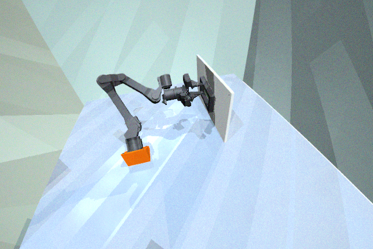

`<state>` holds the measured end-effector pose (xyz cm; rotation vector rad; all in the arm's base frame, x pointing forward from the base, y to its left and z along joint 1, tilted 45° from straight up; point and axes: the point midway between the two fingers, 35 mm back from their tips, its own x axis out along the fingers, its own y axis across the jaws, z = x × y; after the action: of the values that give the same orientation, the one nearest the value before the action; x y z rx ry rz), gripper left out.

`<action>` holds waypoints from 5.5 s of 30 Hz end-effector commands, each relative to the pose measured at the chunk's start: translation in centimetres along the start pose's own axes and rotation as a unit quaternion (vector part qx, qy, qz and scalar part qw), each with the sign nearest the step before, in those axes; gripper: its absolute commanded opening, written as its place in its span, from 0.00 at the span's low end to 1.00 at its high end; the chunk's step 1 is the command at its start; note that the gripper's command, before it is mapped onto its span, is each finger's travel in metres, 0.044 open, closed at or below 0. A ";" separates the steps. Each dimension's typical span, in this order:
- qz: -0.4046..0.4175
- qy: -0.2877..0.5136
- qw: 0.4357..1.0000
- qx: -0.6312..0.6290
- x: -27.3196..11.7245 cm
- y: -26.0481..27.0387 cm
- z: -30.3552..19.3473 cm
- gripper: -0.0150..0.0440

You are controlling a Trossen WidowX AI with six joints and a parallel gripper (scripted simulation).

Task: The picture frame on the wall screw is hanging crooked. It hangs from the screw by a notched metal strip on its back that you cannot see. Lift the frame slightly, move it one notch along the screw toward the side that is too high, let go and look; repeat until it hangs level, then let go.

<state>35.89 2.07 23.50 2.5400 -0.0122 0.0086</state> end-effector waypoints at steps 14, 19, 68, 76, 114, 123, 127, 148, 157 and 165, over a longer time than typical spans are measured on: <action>0.000 0.003 1.000 -0.002 2.2 0.0 -0.1 0.69; 0.000 0.003 1.000 -0.002 2.2 0.0 -0.1 0.69; 0.000 0.003 1.000 -0.002 2.2 0.0 -0.2 0.25; 0.000 0.003 1.000 -0.002 2.2 0.2 -0.1 0.25; 0.000 0.003 1.000 -0.002 2.2 0.9 -0.1 0.25; 0.000 0.003 1.000 -0.002 2.2 0.9 -0.1 0.25; 0.000 0.003 1.000 -0.002 2.2 0.8 -0.1 0.25; 0.000 0.003 1.000 -0.002 2.2 0.8 -0.1 0.25; 0.000 0.003 1.000 -0.002 2.2 0.9 -0.2 0.25; 0.000 0.003 1.000 -0.002 2.2 0.9 -0.3 0.25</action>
<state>38.06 1.62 23.86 2.5379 0.0064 0.0072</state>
